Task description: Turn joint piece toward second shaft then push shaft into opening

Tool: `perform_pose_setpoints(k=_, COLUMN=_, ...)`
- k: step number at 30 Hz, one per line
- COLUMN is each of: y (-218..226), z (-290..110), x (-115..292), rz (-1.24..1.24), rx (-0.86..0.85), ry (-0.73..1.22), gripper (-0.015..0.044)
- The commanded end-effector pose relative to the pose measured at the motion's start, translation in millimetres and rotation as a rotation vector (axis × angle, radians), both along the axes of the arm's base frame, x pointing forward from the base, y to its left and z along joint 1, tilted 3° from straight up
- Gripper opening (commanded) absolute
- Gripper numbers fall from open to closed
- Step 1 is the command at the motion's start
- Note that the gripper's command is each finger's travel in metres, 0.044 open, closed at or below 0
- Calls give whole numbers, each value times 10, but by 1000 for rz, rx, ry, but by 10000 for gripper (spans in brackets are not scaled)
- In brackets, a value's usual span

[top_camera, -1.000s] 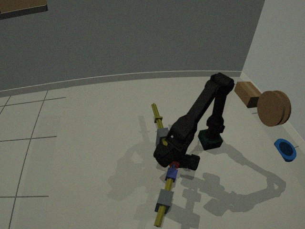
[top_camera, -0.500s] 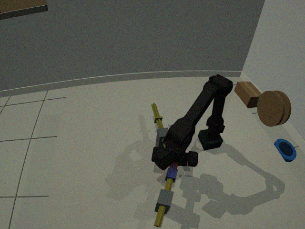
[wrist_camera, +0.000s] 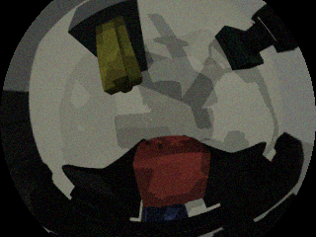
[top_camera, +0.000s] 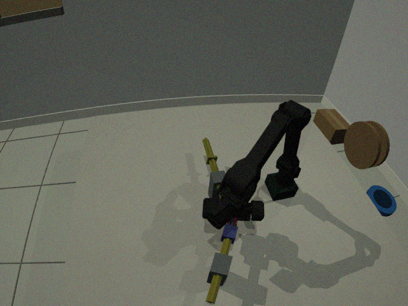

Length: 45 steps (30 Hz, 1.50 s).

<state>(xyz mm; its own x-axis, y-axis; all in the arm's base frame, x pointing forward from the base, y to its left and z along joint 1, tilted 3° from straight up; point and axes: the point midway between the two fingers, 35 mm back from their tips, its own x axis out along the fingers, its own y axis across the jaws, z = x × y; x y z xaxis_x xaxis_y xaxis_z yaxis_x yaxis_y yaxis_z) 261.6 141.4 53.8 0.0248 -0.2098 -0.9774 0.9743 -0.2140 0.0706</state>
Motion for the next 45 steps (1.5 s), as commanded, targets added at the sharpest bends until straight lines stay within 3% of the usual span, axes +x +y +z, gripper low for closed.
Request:
perform_pose_setpoints(k=1, y=-1, z=1, x=3, rz=8, rx=-3, ry=1, gripper=0)
perform_pose_setpoints(k=23, y=0, z=1, x=-1, rz=1, rx=-2, ry=1, gripper=0)
perform_pose_setpoints(k=28, y=0, z=1, x=-1, rz=1, rx=-2, ry=1, gripper=131)
perform_pose_setpoints(k=31, y=0, z=1, x=-1, rz=1, rx=-2, ry=1, gripper=147)
perform_pose_setpoints(k=42, y=0, z=1, x=-1, rz=1, rx=-2, ry=1, gripper=436)
perform_pose_setpoints(k=45, y=0, z=1, x=-1, rz=1, rx=-2, ry=1, gripper=440)
